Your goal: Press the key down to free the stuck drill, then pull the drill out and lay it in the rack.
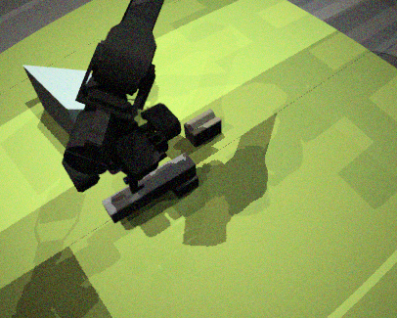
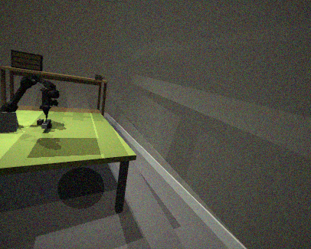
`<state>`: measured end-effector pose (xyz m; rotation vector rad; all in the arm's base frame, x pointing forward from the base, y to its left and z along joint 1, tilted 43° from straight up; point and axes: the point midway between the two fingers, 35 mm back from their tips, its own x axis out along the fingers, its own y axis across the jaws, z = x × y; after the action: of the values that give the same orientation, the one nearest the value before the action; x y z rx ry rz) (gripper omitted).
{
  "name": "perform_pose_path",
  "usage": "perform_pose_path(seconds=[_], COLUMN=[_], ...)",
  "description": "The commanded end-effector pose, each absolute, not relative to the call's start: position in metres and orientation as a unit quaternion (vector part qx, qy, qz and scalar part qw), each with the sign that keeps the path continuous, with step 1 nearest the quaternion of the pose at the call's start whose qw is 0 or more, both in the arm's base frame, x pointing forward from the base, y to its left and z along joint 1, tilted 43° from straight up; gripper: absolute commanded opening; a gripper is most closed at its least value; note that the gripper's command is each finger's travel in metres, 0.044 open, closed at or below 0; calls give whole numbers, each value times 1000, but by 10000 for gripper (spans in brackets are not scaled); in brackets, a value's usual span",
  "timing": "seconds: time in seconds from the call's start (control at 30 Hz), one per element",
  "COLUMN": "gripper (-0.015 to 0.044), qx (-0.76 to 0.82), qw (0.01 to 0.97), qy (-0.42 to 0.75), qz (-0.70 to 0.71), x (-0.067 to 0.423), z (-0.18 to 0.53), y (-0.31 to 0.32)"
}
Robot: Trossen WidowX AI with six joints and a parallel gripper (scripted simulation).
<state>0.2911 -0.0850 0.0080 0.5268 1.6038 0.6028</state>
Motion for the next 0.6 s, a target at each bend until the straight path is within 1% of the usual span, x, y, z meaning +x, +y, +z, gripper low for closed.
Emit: perform_pose_path(seconds=[0.0,0.57], gripper=[0,0], qx=[233,233], qw=[614,614], qy=[705,705], qz=[266,266], x=[287,282], z=[0,-4], y=[-78,-75])
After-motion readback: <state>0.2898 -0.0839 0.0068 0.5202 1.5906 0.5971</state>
